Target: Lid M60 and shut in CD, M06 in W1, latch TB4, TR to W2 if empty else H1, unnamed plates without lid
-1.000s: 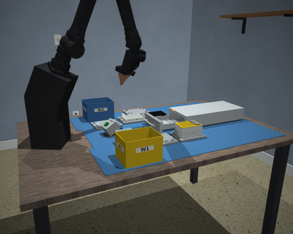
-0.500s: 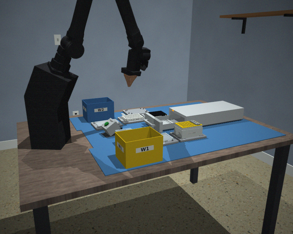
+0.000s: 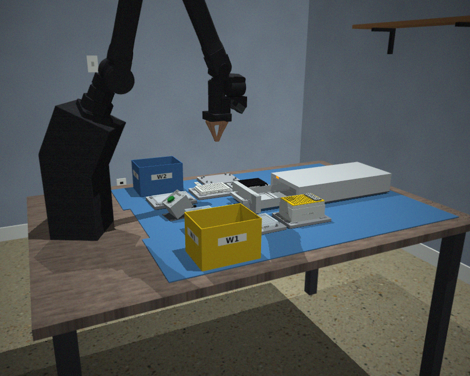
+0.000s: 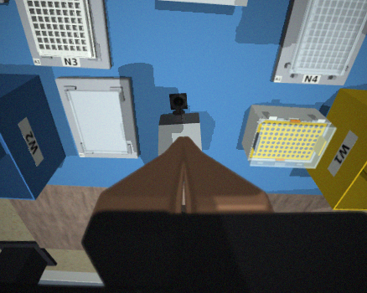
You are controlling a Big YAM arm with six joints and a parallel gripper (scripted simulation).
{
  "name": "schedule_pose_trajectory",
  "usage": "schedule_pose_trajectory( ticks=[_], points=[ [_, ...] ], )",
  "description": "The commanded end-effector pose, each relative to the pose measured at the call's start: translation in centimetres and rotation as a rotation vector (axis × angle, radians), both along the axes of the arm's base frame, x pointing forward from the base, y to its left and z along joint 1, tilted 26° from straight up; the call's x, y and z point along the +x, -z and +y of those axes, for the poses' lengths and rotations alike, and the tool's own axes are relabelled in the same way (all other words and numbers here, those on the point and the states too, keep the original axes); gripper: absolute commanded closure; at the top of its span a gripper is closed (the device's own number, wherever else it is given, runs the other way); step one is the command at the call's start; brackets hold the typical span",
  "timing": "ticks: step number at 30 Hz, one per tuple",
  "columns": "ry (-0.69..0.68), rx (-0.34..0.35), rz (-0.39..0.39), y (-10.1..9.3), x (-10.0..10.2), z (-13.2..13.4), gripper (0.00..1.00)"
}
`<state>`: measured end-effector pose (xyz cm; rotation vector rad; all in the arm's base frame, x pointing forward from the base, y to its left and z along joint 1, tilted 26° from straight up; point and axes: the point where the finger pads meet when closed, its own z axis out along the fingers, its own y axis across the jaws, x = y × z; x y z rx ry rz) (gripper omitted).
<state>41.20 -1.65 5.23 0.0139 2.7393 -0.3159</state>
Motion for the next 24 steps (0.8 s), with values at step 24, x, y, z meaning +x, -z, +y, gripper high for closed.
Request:
schedule_pose_trajectory(
  ticks=[24],
  points=[
    [0.054, 0.021, -0.022, -0.3, 0.0, -1.4, 1.0]
  ],
)
